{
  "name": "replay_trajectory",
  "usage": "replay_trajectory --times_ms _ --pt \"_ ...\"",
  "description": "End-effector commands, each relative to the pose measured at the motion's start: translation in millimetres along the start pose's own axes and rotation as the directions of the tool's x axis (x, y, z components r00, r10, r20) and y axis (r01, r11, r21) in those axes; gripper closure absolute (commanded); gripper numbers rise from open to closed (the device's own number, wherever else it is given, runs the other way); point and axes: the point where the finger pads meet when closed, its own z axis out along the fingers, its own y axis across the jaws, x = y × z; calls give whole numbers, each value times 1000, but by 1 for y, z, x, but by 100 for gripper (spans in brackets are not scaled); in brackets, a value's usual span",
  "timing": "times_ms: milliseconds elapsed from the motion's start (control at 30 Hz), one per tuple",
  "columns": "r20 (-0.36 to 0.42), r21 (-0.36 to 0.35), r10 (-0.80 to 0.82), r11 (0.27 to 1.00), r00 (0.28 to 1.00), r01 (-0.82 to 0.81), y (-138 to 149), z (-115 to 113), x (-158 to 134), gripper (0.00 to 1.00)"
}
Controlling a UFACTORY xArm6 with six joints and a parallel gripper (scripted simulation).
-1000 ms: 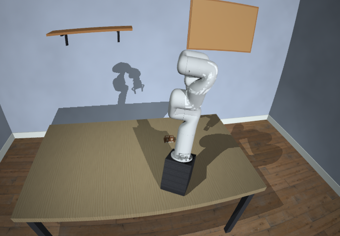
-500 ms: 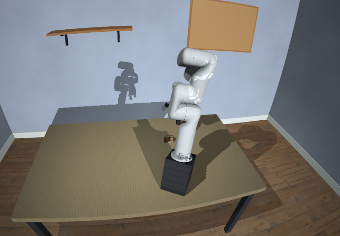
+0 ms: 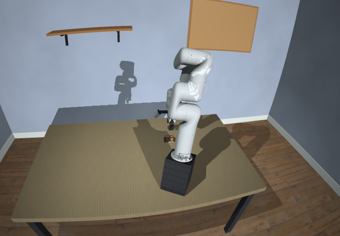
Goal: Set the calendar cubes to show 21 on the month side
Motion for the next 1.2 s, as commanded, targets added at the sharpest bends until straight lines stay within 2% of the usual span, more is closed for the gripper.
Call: replay_trajectory --times_ms 0,300,533,600,667,800,833,933,967,1000,1033,1067,1167 --pt "0 -2 -1 1000 1000 1 1 0 0 0" --pt "0 -2 -10 1000 1000 10 0 0 0 0" --pt "10 -3 -302 953 953 302 -9 6 -9 0" --pt "10 -3 -302 953 953 302 -9 6 -9 0" --pt "13 -1 -435 901 901 435 -15 9 -13 0" --pt "13 0 -525 851 851 525 -19 11 -15 0" --pt "13 1 -593 805 805 593 -22 13 -16 0" --pt "12 2 -683 730 730 683 -27 15 -18 0" --pt "12 2 -685 729 729 685 -27 15 -19 0" --pt "11 3 -743 670 670 743 -30 17 -20 0" --pt "10 3 -748 663 663 748 -31 17 -20 0" --pt "9 3 -791 612 611 791 -34 18 -21 0" --pt "9 3 -799 602 602 799 -34 18 -21 0"
